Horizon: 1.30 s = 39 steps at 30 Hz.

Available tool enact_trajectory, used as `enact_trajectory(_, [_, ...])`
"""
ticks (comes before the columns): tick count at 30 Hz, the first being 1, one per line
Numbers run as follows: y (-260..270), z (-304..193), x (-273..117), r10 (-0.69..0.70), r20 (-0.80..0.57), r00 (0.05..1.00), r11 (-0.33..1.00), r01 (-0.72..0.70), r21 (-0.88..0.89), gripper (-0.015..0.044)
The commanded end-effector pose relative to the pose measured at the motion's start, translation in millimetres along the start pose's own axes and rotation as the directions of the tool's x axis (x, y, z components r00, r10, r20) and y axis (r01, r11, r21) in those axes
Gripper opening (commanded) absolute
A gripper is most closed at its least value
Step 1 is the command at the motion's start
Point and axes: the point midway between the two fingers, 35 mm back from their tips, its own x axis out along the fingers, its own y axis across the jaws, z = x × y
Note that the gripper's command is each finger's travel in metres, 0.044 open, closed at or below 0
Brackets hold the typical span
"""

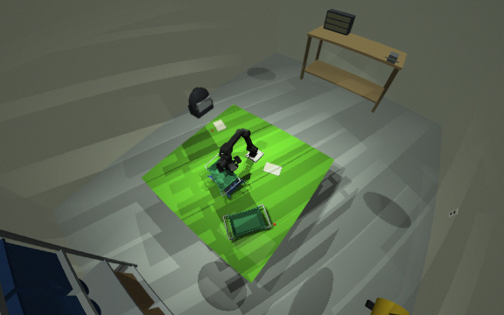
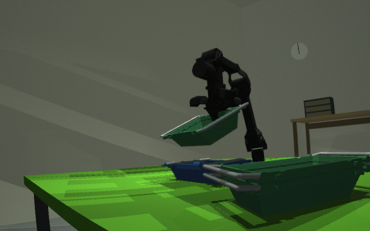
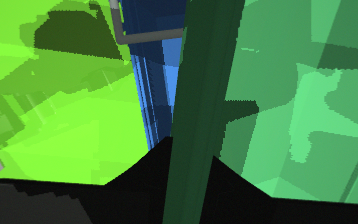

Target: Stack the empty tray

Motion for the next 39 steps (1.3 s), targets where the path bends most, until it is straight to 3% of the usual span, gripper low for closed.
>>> enact_trajectory(1, [-1.2,-0.3,-5.9,-0.022,0.006,1.0,1.0,0.022,0.005,0.0])
enact_trajectory(39, [-2.9,1.9,45.1,-0.007,-0.002,1.0,0.984,0.006,-0.18,0.0])
